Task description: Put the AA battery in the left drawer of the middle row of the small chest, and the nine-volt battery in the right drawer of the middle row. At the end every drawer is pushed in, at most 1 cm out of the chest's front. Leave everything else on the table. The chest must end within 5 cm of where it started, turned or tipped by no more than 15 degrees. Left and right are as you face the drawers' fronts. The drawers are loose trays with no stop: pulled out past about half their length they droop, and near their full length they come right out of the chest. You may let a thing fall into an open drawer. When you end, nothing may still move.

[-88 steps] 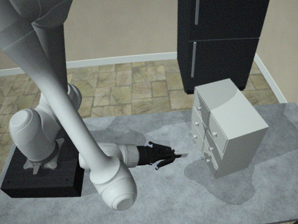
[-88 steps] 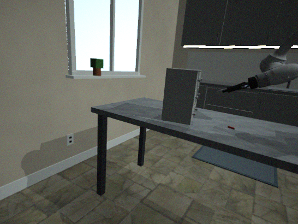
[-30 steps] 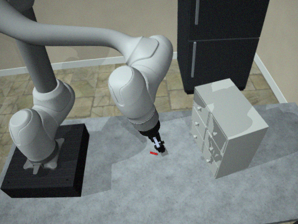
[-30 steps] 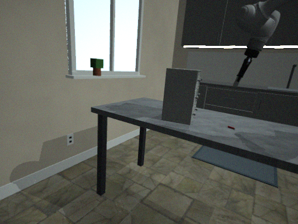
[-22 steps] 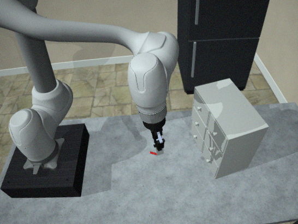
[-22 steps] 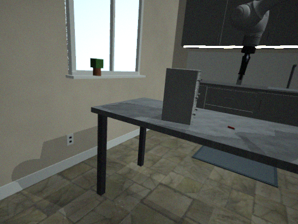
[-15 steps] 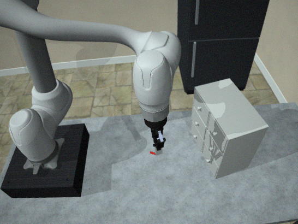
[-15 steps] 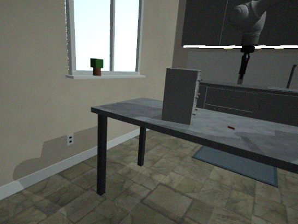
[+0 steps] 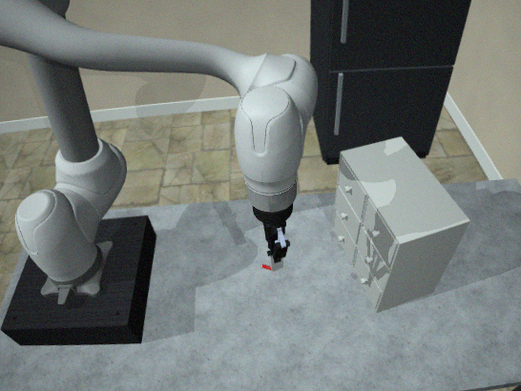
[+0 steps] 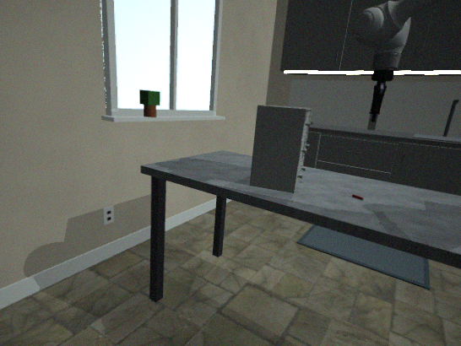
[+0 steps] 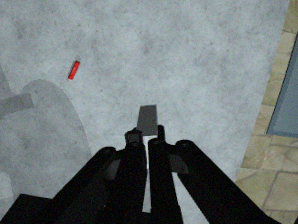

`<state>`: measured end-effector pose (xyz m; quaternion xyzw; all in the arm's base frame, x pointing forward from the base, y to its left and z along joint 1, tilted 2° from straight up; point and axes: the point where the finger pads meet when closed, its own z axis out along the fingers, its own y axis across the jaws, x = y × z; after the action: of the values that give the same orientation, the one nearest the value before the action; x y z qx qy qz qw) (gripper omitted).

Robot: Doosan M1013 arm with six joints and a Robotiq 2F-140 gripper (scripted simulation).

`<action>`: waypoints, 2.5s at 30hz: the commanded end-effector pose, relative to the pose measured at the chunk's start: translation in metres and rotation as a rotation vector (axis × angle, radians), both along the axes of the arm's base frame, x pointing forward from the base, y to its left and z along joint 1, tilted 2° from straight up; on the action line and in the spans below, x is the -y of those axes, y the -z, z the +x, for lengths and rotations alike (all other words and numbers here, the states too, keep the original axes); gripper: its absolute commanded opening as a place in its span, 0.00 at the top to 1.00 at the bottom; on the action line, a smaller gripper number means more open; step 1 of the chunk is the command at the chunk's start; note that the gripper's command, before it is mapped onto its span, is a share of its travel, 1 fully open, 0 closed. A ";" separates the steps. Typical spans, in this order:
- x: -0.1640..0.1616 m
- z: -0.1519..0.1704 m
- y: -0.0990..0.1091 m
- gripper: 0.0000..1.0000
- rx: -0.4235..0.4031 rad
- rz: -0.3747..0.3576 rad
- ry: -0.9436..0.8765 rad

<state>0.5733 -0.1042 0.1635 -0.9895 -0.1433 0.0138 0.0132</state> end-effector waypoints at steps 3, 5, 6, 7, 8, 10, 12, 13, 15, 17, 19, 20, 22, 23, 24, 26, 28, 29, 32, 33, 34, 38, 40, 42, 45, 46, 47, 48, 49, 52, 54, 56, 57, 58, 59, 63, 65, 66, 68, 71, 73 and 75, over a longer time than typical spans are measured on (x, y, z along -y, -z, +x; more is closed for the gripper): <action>0.000 0.000 0.000 0.00 0.000 0.000 0.000; 0.000 0.000 0.000 0.00 0.000 0.000 0.000; 0.000 0.000 0.000 0.00 0.000 0.000 0.000; 0.000 0.000 0.000 0.00 0.000 0.000 0.000; 0.000 0.000 0.000 0.00 0.000 0.000 0.000; 0.000 0.000 0.000 0.00 0.000 0.000 0.000; 0.000 0.000 0.000 0.00 0.000 0.000 0.000; 0.000 0.000 0.000 0.00 0.000 0.000 0.000; 0.000 0.000 0.000 0.00 0.000 0.000 0.000; 0.000 0.000 0.000 0.00 0.000 0.000 0.000; 0.000 0.000 0.000 0.00 0.000 0.000 0.000; 0.000 0.000 0.000 0.00 0.000 0.000 0.000; 0.000 0.000 0.000 0.00 0.000 0.000 0.000; 0.000 0.000 0.000 0.00 0.000 0.000 0.000; 0.000 0.000 0.000 0.00 0.000 0.000 0.000; 0.000 0.000 0.000 0.00 0.000 0.000 0.000; 0.000 0.000 0.000 0.00 0.000 0.000 0.000; 0.000 0.000 0.000 0.00 0.000 0.000 0.000; 0.000 0.000 0.000 0.00 0.000 0.000 0.000; 0.000 0.000 0.000 0.00 0.000 0.000 0.000; 0.000 0.000 0.000 0.00 0.000 0.000 0.000; 0.000 0.000 0.000 0.00 0.000 0.000 0.000; 0.000 0.000 0.000 0.00 0.000 0.000 0.000; 0.000 0.000 0.000 0.00 0.000 0.000 0.000; 0.000 0.000 0.000 0.00 0.000 0.000 0.000; 0.000 0.000 0.000 0.00 0.000 0.000 0.000; 0.000 0.000 0.000 0.00 0.000 0.000 0.000; 0.000 0.000 0.000 0.00 0.000 0.000 0.000; 0.000 0.000 0.000 0.00 0.000 0.000 0.000; 0.000 0.000 0.000 0.00 0.000 0.000 0.000; 0.000 0.000 0.000 0.00 0.000 0.000 0.000; 0.000 0.000 0.000 0.00 0.000 0.000 0.000; 0.000 0.000 0.000 0.00 0.000 0.000 0.000; 0.000 0.000 0.000 0.00 0.000 0.000 0.000; 0.000 0.000 0.000 0.00 0.000 0.000 0.000; 0.000 0.000 0.000 0.00 0.000 0.000 0.000; 0.000 0.000 0.000 0.00 0.000 0.000 0.000; 0.000 0.000 0.000 0.00 0.000 0.000 0.000; 0.000 0.000 0.000 0.00 0.000 0.000 0.000; 0.000 0.000 0.000 0.00 0.000 0.000 0.000; 0.000 0.000 0.000 0.00 0.000 0.000 0.000; 0.000 0.000 0.000 0.00 0.000 0.000 0.000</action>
<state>0.5733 -0.1042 0.1635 -0.9895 -0.1433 0.0138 0.0132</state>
